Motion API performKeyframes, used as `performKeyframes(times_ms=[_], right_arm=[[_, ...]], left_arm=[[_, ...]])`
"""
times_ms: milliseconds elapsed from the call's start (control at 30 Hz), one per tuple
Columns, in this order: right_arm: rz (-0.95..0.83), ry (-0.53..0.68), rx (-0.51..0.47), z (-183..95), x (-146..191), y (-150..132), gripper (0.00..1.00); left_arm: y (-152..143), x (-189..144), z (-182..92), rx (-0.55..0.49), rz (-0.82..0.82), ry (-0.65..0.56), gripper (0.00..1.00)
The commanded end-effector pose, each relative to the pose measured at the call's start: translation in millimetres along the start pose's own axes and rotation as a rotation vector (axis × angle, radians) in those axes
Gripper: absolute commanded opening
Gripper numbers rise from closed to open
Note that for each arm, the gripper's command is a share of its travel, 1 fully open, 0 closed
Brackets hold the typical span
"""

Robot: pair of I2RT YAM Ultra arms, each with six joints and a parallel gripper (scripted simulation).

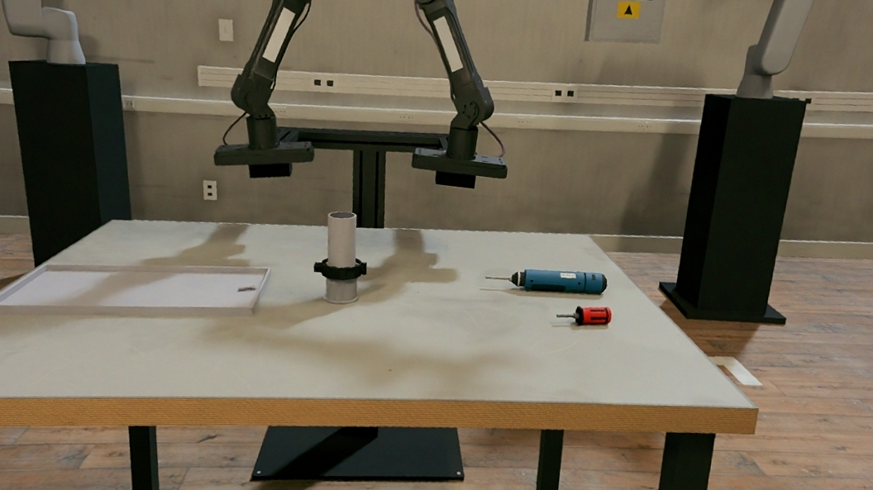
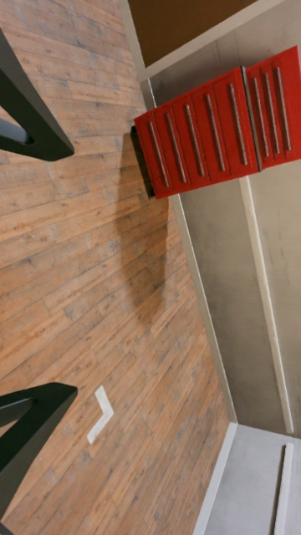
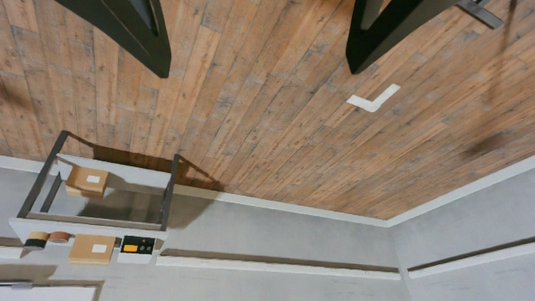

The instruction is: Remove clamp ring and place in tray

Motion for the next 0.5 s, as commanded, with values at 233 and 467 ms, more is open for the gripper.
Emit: performKeyframes(times_ms=[233,467], right_arm=[[-0.014,0.061,0.041,7,23,-2,0.8],[-0.014,0.211,0.152,20,78,-21,0.8]], left_arm=[[7,1,-2,-0.023,-0.011,0.01,1.0],[7,1,-2,-0.023,-0.011,0.01,1.0]])
Point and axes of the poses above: on each arm, the point where the finger pads meet when closed, its own z axis out along the fingers, its own x axis across the jaws, y = z × x, the point moved 5 cm from there along -z, back along the fingers, and after that the axes turned 8 degrees about -z, right-handed, at the moved point
